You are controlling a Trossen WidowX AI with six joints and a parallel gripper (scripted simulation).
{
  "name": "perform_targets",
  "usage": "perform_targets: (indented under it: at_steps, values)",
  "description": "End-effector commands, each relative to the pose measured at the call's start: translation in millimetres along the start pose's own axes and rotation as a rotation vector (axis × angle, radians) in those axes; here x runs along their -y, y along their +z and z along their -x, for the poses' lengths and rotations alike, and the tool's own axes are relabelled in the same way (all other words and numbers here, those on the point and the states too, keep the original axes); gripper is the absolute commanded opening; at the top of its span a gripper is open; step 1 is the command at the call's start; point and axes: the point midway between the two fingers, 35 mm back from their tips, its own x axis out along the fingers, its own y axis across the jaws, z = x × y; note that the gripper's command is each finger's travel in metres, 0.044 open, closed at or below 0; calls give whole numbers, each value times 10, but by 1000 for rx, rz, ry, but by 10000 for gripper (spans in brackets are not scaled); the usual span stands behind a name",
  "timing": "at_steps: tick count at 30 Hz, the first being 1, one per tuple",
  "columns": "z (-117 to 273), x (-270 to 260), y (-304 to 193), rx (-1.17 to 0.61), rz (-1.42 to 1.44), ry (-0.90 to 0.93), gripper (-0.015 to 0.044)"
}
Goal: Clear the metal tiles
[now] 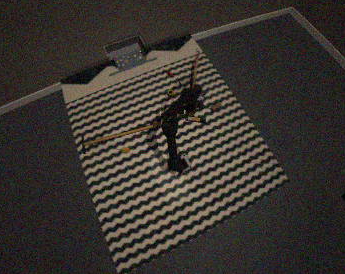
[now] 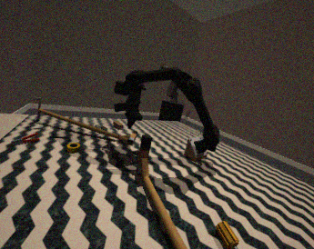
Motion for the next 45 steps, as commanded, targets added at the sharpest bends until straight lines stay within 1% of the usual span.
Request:
perform_targets:
  at_steps: [1, 44, 45]
  values:
    - [5, 101, 0, -1, 4, -4, 0]
    - [-31, 799, -89, -1, 5, -6, 0]
    - [-19, 720, -70, 1, 1, -2, 0]
